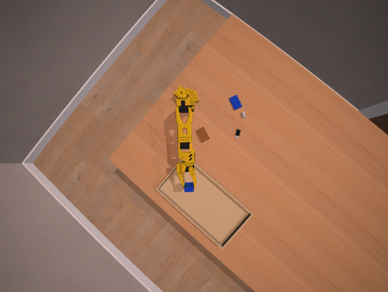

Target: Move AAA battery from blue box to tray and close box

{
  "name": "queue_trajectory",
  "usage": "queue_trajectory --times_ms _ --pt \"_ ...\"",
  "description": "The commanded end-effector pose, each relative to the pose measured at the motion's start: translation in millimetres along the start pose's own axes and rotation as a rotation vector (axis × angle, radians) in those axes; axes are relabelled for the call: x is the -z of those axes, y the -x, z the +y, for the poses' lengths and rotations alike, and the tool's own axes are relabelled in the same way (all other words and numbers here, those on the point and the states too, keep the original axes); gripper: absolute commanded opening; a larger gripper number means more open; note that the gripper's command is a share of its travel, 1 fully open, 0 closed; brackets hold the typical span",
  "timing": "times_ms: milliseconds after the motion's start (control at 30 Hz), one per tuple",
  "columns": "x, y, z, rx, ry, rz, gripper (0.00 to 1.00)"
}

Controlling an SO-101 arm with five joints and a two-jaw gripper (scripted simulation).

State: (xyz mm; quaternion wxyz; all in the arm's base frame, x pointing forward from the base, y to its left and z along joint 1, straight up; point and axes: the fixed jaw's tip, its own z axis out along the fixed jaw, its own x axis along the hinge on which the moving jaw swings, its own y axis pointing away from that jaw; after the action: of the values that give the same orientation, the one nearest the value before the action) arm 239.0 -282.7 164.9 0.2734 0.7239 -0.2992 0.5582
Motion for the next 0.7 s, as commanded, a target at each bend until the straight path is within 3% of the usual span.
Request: queue_trajectory --times_ms 0,667 --pt "1.5 -9.6 0.7 -0.009 0.003 0.054 0.2" --pt "-5.8 14.9 -3.8 -0.021 -0.005 0.055 0.2"
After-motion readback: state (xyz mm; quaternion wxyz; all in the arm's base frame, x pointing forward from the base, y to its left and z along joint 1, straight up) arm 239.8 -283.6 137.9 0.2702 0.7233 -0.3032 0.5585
